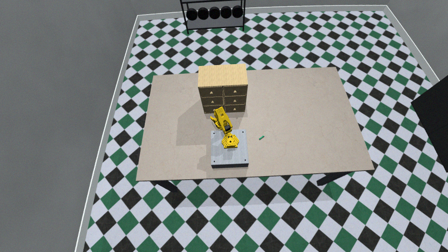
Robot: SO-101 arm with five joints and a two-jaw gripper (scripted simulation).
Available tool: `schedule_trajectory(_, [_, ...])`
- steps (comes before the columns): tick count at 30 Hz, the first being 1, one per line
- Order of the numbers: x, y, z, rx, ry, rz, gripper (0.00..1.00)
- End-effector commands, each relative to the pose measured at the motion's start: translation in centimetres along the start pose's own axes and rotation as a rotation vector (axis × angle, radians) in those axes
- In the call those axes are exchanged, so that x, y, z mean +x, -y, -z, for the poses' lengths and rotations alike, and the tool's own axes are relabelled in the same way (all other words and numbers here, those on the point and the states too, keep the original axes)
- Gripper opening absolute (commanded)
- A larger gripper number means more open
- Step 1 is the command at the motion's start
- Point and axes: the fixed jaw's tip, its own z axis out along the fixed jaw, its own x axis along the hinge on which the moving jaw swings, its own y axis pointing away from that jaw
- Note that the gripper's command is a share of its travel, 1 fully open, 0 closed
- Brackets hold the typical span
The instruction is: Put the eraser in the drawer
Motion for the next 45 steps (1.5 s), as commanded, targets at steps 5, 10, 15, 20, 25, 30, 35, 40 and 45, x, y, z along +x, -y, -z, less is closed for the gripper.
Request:
schedule_trajectory(5, [0.7, 0.2, -0.5, 0.007, 0.051, -0.006, 0.21])
schedule_trajectory(10, [1.1, 0.3, -0.7, 0.007, 0.087, -0.007, 0.21])
schedule_trajectory(15, [1.3, 0.3, -0.7, 0.007, 0.109, -0.008, 0.21])
schedule_trajectory(20, [1.8, 0.3, -0.7, 0.007, 0.146, -0.009, 0.21])
schedule_trajectory(25, [2.2, 0.3, -0.6, 0.007, 0.182, -0.01, 0.21])
schedule_trajectory(30, [2.5, 0.4, -0.3, 0.007, 0.212, -0.01, 0.21])
schedule_trajectory(35, [2.8, 0.4, 0.0, 0.006, 0.241, -0.011, 0.21])
schedule_trajectory(40, [3.1, 0.4, 0.5, 0.006, 0.278, -0.012, 0.21])
schedule_trajectory(45, [3.4, 0.4, 1.1, 0.005, 0.314, -0.012, 0.21])
